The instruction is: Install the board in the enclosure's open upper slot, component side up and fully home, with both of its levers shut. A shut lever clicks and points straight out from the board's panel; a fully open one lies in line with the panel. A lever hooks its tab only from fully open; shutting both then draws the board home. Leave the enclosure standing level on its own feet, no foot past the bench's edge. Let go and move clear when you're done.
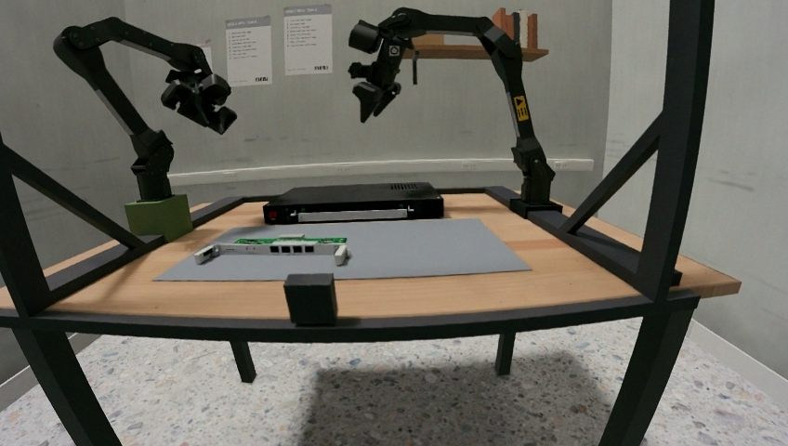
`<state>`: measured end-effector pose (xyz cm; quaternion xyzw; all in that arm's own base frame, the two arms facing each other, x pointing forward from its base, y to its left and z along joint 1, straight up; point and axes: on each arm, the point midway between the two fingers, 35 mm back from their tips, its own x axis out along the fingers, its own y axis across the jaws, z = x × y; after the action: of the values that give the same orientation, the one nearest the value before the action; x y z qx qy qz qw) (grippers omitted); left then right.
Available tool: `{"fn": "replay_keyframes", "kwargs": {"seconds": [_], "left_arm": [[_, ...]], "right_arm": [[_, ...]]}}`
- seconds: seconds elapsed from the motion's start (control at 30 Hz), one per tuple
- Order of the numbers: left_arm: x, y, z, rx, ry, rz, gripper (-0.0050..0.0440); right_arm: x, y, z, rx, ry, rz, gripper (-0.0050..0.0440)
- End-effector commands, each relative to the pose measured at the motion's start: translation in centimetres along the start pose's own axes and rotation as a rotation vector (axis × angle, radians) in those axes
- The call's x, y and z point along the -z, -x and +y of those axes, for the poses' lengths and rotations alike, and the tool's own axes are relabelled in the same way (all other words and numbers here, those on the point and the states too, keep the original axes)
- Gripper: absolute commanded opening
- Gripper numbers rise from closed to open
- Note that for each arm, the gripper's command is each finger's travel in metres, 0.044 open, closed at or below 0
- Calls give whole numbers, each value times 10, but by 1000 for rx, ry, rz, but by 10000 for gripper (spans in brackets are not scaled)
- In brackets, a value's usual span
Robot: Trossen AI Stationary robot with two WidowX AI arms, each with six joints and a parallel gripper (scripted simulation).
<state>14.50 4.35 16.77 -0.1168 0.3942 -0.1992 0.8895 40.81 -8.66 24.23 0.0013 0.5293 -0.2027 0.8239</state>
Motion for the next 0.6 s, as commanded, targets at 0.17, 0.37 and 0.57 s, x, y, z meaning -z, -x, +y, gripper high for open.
{"fn": "replay_keyframes", "kwargs": {"seconds": [0.17, 0.37, 0.57], "left_arm": [[-10, -34, -25, 97, -4, -19, 223], [-5, -51, -32, 125, -9, 34, 223], [3, -72, -38, 138, -16, 114, 223]], "right_arm": [[-6, 3, 11, -280, 230, 4, 400], [-7, 3, 16, -392, 320, -17, 400], [-10, 8, 22, -562, 452, -84, 400]]}}
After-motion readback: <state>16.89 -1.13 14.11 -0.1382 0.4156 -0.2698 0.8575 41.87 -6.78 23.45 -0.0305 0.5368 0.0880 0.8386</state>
